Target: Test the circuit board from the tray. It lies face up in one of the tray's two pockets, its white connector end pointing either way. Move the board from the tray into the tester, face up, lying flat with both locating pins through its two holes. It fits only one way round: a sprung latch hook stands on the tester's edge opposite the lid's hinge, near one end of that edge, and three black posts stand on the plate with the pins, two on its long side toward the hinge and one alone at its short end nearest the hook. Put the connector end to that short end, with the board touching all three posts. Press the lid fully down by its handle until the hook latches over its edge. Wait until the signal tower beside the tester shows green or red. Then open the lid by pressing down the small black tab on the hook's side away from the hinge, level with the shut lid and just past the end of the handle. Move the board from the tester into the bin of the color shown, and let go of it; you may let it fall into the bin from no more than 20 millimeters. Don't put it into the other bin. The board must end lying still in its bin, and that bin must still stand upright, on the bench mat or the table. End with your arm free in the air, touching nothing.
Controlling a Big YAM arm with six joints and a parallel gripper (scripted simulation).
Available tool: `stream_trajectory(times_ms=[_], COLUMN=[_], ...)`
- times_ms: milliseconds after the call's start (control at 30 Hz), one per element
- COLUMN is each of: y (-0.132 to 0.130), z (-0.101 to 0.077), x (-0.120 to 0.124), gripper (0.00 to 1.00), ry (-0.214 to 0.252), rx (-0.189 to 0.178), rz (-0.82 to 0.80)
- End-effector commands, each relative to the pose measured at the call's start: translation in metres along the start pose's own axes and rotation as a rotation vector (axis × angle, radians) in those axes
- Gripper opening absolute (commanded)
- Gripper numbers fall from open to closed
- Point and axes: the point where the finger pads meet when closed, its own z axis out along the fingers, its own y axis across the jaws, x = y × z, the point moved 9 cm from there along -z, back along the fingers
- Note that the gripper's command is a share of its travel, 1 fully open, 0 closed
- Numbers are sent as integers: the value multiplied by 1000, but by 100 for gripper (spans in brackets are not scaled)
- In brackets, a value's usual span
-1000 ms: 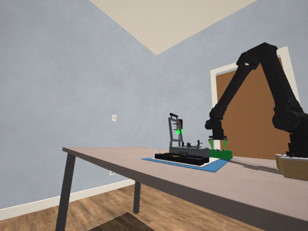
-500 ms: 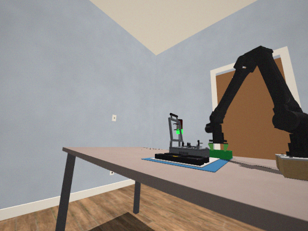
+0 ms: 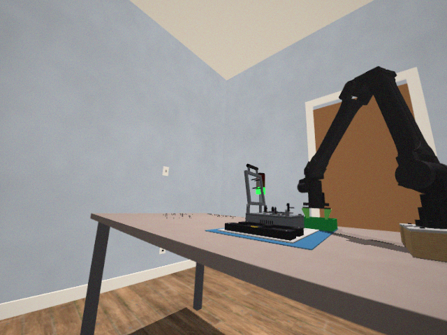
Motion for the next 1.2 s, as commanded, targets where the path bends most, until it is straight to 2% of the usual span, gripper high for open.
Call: stream_trajectory(times_ms=[0,1167], y=[5,5], z=[2,4], x=[3,3], gripper=[72,72], ry=[-7,-7], rx=[-10,-10], rz=[-13,-13])
